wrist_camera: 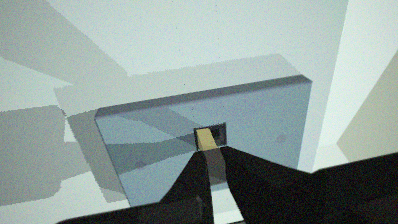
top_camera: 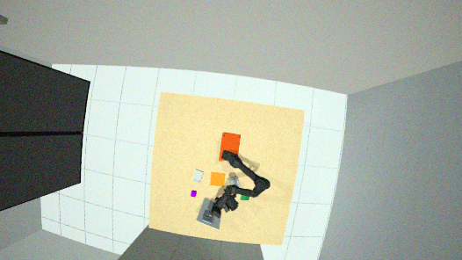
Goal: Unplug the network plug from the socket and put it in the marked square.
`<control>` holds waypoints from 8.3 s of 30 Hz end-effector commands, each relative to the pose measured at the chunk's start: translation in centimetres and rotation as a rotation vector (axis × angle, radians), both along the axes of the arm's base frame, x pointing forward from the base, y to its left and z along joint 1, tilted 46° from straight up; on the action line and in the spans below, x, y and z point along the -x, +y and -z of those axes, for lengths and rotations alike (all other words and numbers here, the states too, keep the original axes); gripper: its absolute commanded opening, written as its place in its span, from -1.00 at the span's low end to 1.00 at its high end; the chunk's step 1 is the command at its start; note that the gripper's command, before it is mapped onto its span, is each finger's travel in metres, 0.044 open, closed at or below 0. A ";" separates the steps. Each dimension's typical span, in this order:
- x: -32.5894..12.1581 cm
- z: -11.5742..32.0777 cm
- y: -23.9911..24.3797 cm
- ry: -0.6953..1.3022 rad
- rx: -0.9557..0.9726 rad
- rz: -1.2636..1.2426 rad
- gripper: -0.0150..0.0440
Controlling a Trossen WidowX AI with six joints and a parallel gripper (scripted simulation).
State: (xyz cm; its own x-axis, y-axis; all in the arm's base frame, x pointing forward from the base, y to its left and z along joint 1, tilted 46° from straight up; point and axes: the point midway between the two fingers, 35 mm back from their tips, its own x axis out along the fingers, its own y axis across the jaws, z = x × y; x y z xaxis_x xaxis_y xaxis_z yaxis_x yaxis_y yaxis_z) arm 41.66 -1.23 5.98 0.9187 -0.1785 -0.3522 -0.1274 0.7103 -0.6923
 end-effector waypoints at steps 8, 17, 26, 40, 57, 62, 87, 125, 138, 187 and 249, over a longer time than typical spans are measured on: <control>0.8 -0.1 0.0 0.000 0.003 -0.003 -0.49; 1.3 -0.1 -0.1 0.001 0.004 -0.003 -0.49; 1.8 -0.1 -0.2 0.001 0.004 -0.003 -0.49; 2.7 -0.1 -0.4 0.001 0.004 -0.003 -0.49; 3.7 0.0 -0.6 0.002 0.004 -0.003 -0.49; 4.0 0.0 -0.7 0.002 0.004 -0.003 -0.49; 5.5 0.1 -1.0 0.003 0.004 -0.003 -0.49; 6.7 -5.6 -4.3 0.004 0.007 -0.003 -0.49; 9.0 1.5 -2.5 0.279 0.046 -0.293 -0.49; 18.0 10.1 4.6 0.443 -0.220 -0.907 -0.49; 18.9 12.9 8.2 0.437 -0.227 -0.907 -0.49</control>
